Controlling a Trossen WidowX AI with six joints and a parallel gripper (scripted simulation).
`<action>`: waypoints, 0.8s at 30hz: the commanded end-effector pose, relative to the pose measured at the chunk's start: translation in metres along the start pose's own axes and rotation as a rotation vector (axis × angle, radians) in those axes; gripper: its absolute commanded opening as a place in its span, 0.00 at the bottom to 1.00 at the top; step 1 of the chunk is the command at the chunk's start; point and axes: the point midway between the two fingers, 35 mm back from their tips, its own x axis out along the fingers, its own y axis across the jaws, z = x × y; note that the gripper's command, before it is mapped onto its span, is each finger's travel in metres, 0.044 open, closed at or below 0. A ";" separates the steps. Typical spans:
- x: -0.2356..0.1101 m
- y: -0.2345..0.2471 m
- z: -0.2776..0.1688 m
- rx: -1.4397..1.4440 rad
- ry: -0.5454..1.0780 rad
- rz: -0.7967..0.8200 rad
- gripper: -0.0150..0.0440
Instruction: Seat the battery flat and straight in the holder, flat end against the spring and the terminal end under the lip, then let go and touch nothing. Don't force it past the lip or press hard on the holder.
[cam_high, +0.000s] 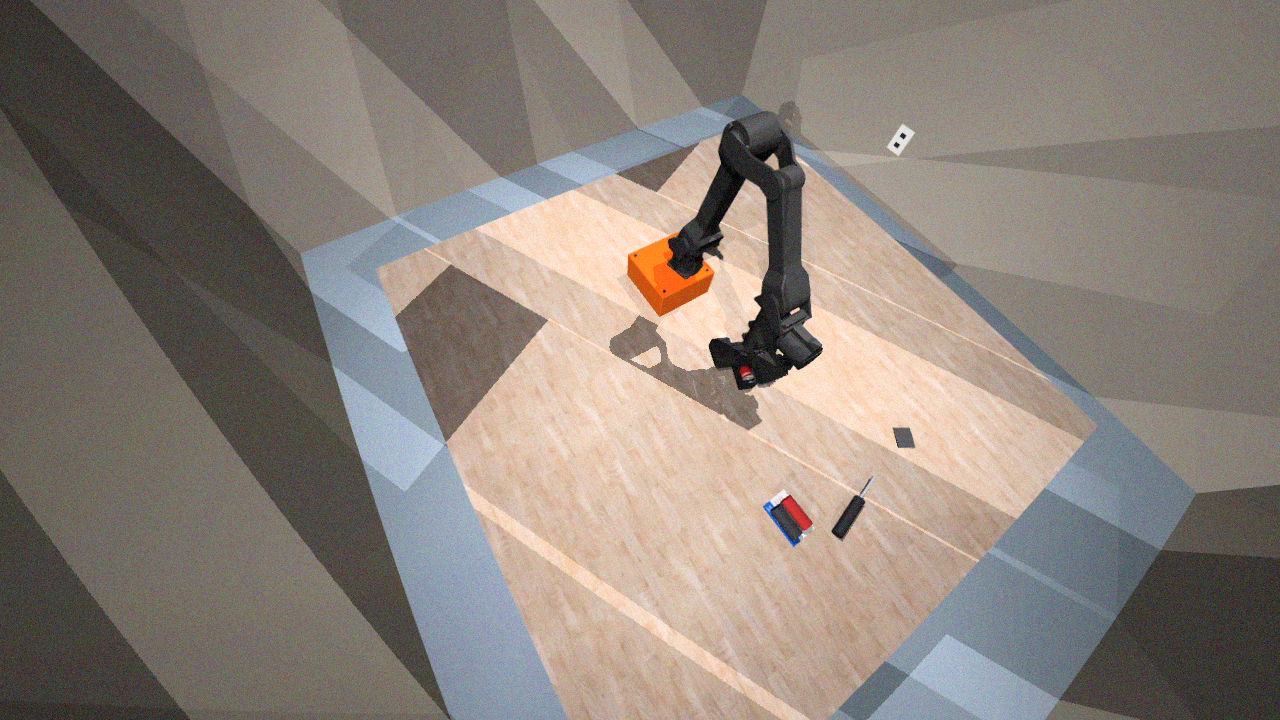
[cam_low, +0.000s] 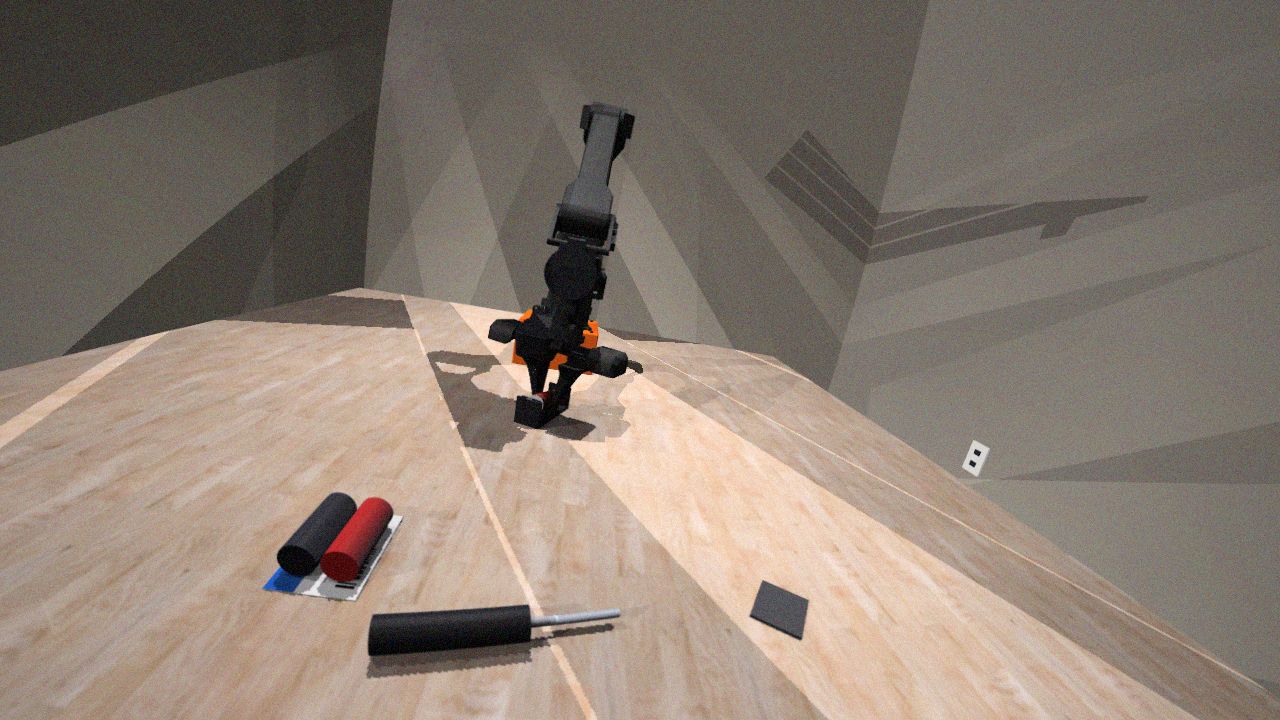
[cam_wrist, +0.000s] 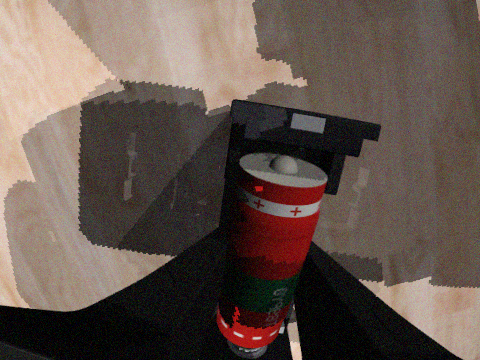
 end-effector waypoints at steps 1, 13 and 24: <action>0.003 -0.001 -0.005 -0.007 0.054 -0.004 0.40; 0.003 -0.002 -0.003 -0.003 0.127 -0.002 0.40; 0.003 -0.002 -0.002 -0.001 0.166 0.002 0.40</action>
